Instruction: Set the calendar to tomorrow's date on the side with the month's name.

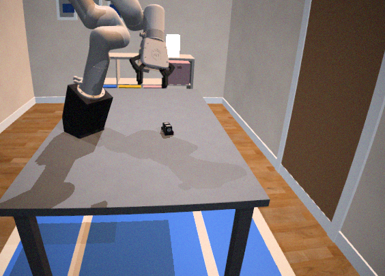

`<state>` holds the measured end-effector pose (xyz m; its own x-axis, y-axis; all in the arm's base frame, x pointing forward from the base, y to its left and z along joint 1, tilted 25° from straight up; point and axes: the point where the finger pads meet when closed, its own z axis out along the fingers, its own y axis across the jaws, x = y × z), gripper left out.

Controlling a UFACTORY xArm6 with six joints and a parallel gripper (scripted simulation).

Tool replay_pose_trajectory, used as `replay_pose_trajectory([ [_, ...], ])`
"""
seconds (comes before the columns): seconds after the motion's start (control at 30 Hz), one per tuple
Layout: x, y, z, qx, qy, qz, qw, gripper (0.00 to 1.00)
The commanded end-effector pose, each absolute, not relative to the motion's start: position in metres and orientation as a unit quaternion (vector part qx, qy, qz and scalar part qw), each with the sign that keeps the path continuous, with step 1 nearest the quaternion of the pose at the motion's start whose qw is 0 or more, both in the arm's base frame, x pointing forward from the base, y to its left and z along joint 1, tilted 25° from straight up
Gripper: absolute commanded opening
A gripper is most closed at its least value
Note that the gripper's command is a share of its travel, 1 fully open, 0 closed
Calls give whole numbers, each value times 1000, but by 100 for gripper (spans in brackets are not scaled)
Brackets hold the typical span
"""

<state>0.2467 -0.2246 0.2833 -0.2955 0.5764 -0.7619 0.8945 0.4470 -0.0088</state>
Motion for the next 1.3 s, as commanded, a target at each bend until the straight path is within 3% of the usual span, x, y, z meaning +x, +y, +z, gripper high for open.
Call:
replay_pose_trajectory([
  [0.0,247,-225,285,476,772,-224,356,100],
  [0.6,248,-224,284,473,774,-224,356,100],
  [1.03,326,-157,228,297,880,-212,304,100],
  [1.27,341,-136,211,250,900,-208,290,100],
])
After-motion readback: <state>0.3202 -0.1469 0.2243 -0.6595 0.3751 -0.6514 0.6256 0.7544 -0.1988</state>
